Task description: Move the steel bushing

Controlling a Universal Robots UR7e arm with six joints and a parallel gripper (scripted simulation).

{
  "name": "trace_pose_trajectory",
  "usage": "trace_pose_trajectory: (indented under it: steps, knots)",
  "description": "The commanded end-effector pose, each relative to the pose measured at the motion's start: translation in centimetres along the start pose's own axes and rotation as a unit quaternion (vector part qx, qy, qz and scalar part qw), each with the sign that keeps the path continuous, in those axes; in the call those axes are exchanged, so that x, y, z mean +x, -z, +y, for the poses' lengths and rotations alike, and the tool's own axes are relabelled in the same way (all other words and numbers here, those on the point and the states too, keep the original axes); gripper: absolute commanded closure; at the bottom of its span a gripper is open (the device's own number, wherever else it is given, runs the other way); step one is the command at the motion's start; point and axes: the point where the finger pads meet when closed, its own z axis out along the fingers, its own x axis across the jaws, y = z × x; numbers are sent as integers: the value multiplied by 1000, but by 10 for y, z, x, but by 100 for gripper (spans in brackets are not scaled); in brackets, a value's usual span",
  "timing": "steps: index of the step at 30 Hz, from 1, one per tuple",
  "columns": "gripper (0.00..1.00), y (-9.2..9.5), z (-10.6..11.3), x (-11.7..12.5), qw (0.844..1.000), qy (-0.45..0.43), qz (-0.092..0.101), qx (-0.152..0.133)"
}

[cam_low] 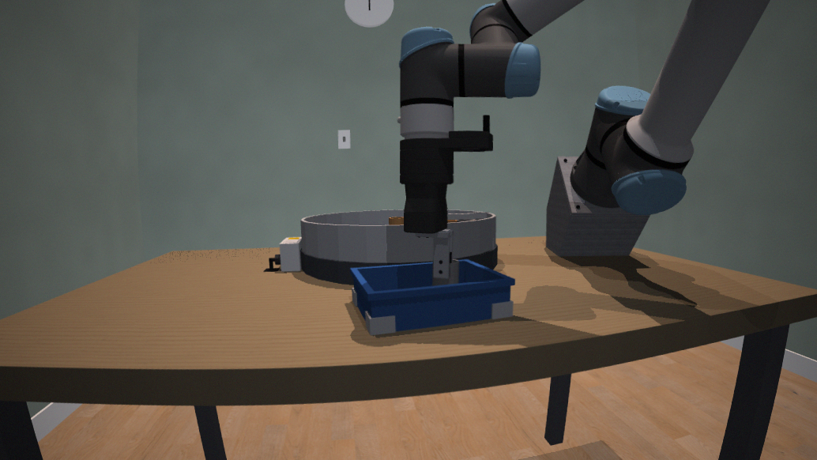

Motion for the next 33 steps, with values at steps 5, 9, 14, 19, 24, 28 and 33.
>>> trace_pose_trajectory:
  steps: [5, 9, 14, 19, 24, 28, 33]
  knots:
    - [100, -3, 0, 0, 1000, -1, 0, 1]
    - [100, -5, -2, 0, 1000, -1, 0, 2]
    - [100, -7, -3, -1, 1000, -2, 0, 5]
    - [100, -7, -3, -1, 1000, -2, 0, 5]
    - [100, -6, -2, 0, 1000, -2, 0, 3]
    - [100, -12, -5, -1, 1000, -4, 1, 8]
    - [100, -12, -5, -1, 1000, -4, 1, 8]
